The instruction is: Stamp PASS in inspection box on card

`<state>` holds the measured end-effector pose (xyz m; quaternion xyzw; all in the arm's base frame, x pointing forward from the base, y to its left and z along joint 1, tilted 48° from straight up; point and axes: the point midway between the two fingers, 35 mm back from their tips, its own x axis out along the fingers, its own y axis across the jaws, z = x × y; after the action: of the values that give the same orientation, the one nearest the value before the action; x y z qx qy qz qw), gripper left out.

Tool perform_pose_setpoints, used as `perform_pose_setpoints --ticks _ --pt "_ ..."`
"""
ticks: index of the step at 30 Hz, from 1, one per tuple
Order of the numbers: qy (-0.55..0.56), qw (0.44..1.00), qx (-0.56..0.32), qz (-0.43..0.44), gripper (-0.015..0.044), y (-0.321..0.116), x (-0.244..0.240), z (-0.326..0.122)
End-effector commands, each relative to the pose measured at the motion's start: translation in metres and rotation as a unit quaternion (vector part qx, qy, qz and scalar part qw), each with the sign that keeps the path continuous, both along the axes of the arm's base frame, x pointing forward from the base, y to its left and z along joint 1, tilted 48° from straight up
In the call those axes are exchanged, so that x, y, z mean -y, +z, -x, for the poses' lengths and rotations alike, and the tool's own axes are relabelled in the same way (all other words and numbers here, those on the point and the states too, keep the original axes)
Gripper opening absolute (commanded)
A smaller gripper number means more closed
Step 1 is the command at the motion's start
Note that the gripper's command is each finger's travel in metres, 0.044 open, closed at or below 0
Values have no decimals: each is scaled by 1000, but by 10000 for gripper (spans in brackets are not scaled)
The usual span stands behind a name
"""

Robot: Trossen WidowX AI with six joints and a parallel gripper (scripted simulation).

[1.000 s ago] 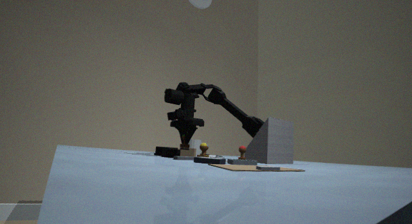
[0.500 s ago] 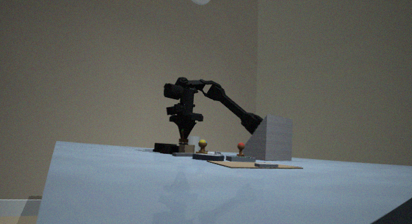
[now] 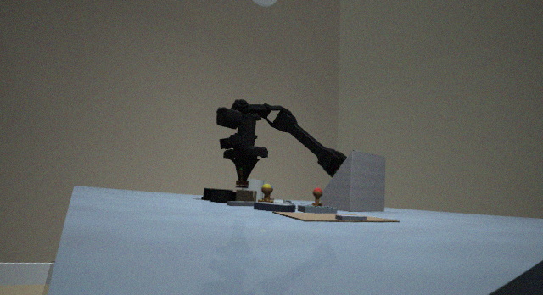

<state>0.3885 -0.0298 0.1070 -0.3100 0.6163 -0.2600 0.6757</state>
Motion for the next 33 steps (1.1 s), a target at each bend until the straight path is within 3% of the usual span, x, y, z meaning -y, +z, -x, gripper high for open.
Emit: perform_pose_setpoints --ticks 1,27,33 --pt "-2 1000 3 -1 0 2 -2 0" --pt "-2 1000 3 0 0 11 -11 2" --pt "2 1000 2 -9 0 -18 -41 9"
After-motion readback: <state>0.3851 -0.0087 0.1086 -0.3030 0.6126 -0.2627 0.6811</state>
